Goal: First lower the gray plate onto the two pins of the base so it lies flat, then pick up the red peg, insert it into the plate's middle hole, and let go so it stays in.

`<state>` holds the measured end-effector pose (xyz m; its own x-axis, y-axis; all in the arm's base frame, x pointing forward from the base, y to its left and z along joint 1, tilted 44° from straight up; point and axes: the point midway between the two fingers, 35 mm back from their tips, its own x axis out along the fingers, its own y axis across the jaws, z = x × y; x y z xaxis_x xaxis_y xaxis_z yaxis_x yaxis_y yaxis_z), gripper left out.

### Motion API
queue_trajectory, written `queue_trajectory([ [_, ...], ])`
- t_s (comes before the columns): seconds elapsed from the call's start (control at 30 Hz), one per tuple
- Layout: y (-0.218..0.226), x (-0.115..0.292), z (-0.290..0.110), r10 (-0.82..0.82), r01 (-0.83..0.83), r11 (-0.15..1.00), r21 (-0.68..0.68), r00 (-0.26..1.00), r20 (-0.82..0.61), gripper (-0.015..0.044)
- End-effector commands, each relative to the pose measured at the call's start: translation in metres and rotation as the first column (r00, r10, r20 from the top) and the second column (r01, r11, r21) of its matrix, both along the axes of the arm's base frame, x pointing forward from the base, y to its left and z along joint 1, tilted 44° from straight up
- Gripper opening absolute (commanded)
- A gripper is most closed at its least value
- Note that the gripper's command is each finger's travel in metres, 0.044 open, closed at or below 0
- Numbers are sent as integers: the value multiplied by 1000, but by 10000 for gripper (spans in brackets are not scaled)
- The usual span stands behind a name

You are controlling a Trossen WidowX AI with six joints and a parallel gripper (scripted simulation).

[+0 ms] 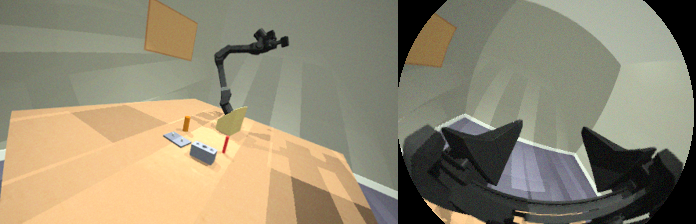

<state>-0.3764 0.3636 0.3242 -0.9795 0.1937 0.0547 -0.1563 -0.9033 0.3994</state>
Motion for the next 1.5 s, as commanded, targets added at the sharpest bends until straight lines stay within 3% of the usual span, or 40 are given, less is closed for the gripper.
queue_trajectory([
  [0.0, 0, 0, 0, 0, 0, 1000, 0, 1000, 0, 426],
  [0.37, 75, 74, -47, -237, 253, 929, -269, 967, 89, 440],
  [0.7, 137, 177, -99, -501, 541, 696, -472, 837, 220, 440],
  [1.0, 162, 290, -157, -677, 723, 296, -625, 620, 397, 440],
  [1.13, 164, 351, -190, -725, 737, 15, -676, 473, 501, 440],
  [1.3, 151, 430, -229, -721, 658, -342, -671, 274, 636, 440],
  [1.47, 118, 506, -266, -640, 478, -648, -593, 79, 764, 440],
])
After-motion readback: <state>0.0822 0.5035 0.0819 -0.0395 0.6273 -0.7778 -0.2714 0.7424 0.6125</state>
